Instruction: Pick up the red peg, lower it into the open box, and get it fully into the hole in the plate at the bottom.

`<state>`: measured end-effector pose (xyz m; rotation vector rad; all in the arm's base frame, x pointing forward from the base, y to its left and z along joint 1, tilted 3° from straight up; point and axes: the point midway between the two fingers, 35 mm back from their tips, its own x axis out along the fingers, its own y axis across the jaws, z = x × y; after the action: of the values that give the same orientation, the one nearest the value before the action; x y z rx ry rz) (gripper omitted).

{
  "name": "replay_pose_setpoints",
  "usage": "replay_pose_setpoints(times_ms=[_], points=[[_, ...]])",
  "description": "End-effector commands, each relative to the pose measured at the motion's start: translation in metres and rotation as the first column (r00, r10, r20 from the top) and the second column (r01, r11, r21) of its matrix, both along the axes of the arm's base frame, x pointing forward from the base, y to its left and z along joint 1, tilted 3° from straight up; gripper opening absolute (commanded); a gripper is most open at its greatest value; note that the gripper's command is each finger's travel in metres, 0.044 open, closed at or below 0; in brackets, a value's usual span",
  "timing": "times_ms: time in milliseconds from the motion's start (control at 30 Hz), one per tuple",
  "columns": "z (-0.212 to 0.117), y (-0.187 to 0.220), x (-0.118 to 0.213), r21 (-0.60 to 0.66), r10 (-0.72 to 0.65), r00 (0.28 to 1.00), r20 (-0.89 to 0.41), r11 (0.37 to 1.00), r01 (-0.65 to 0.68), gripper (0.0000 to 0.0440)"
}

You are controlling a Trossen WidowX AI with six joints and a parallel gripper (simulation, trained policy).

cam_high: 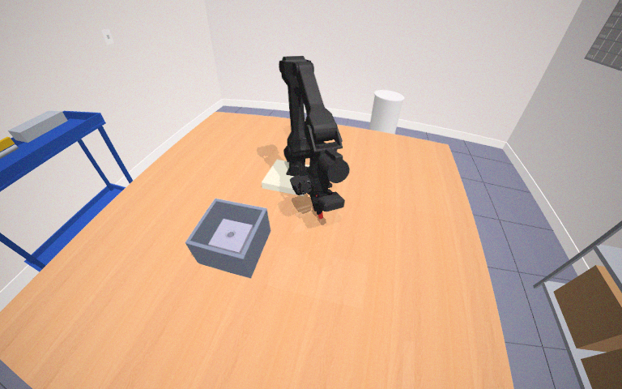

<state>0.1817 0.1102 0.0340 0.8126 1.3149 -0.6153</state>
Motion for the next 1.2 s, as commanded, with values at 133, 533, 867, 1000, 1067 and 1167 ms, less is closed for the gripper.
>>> replay_pose_setpoints(times_ms=[133, 533, 867, 1000, 1067, 1167], points=[[0.019, -0.006, 0.015, -0.027, 0.035, 0.998, 0.05, 0.999, -0.034, 0.0], [0.077, -0.027, 0.046, -0.117, 0.093, 0.983, 0.156, 0.99, -0.075, 0.0], [0.108, -0.061, 0.072, -0.178, 0.065, 0.978, 0.199, 0.984, -0.029, 0.0], [0.112, -0.077, 0.081, -0.192, 0.038, 0.978, 0.203, 0.981, 0.002, 0.0], [0.114, -0.085, 0.085, -0.199, 0.024, 0.979, 0.205, 0.98, 0.018, 0.0], [0.115, -0.096, 0.091, -0.207, 0.004, 0.978, 0.209, 0.977, 0.041, 0.0]])
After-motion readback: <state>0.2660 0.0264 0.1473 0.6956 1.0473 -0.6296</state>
